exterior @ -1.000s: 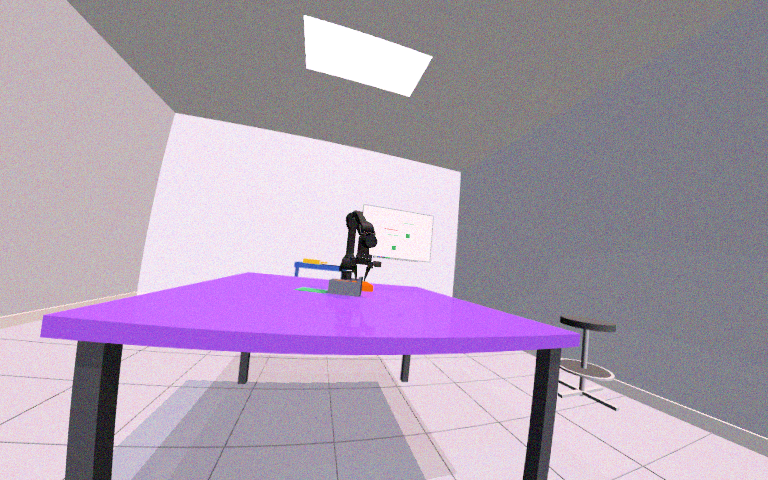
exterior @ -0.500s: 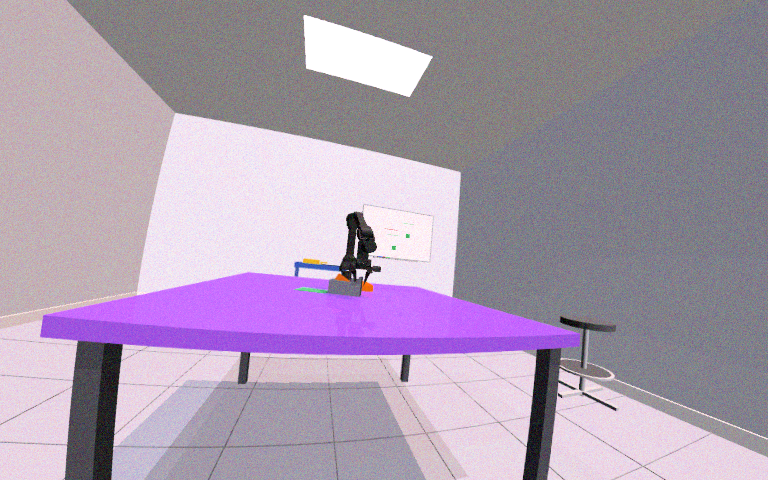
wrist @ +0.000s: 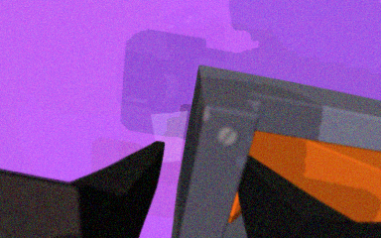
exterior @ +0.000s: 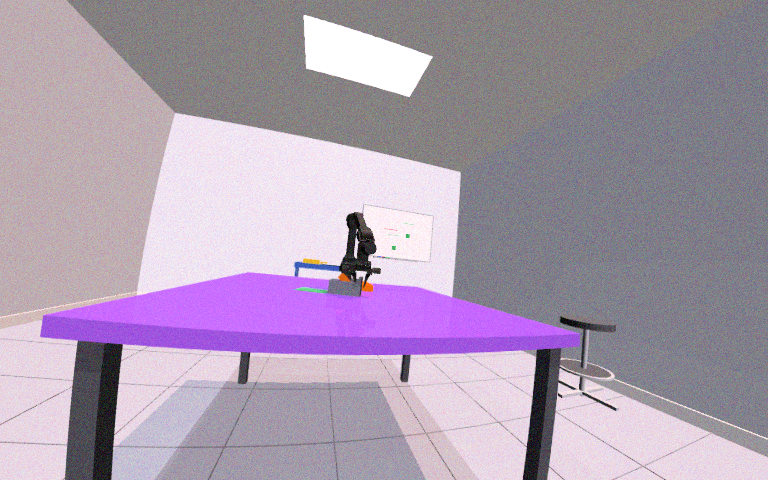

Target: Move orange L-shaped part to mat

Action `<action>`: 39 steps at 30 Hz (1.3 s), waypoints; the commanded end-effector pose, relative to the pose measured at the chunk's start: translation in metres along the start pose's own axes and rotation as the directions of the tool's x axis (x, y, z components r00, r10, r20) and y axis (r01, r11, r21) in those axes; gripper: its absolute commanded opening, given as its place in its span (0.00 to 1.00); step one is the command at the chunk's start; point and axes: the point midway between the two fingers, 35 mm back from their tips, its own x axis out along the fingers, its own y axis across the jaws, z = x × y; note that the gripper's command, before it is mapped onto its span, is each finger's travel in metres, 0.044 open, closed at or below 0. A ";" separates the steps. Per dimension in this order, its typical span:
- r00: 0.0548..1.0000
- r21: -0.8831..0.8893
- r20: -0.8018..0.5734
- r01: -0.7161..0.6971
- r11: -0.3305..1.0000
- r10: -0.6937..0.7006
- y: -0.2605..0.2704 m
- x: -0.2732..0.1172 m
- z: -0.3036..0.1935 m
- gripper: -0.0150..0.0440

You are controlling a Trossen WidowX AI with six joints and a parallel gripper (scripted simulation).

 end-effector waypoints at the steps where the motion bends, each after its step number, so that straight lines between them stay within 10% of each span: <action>1: 1.000 0.003 -0.006 0.008 1.000 -0.008 -0.002 0.003 -0.001 0.56; 22: 1.000 0.003 -0.006 0.007 1.000 -0.007 0.011 -0.014 -0.001 0.56; 31: 1.000 0.003 -0.006 0.008 1.000 -0.008 0.000 -0.104 0.000 0.56; 39: 1.000 0.007 0.000 0.002 1.000 -0.002 0.001 -0.104 0.000 0.56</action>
